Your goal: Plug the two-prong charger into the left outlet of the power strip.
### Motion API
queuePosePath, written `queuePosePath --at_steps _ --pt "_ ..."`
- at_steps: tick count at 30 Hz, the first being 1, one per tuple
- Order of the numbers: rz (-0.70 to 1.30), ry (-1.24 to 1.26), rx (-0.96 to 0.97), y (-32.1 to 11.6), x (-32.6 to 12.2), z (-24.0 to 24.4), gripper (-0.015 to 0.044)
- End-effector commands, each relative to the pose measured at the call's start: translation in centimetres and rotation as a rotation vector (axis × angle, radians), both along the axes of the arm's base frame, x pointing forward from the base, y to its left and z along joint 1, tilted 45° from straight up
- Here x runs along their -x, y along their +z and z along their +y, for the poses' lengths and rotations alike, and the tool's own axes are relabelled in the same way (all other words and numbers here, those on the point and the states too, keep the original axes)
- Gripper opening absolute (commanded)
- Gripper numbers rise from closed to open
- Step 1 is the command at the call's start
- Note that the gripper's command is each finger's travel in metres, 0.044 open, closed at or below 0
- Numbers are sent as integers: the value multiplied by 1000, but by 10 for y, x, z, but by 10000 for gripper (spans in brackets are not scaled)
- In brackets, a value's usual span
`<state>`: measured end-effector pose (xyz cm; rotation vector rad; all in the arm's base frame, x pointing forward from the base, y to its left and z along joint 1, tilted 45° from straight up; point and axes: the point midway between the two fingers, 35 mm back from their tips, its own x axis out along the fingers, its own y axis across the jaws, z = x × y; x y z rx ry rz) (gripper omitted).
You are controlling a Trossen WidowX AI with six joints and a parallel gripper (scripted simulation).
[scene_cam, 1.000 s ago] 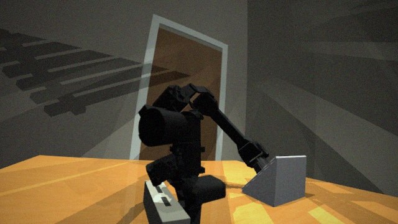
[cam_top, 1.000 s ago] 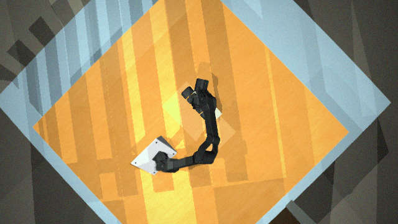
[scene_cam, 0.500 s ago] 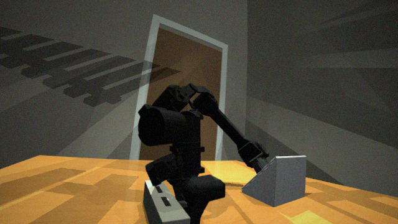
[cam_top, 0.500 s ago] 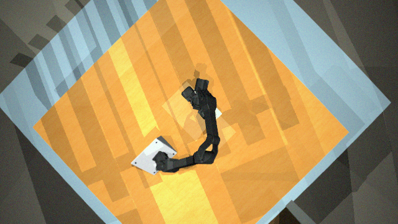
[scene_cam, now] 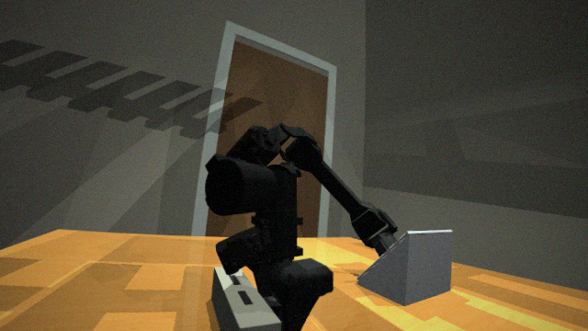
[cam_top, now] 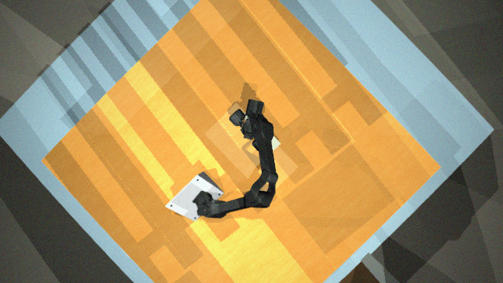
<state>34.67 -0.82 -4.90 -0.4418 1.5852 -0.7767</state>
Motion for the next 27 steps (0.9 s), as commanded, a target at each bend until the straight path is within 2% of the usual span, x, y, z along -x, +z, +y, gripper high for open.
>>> queuePosePath --at_steps 1,27 --pt "-2 3 3 0 2 1 440" --pt "-16 10 6 0 9 2 440"
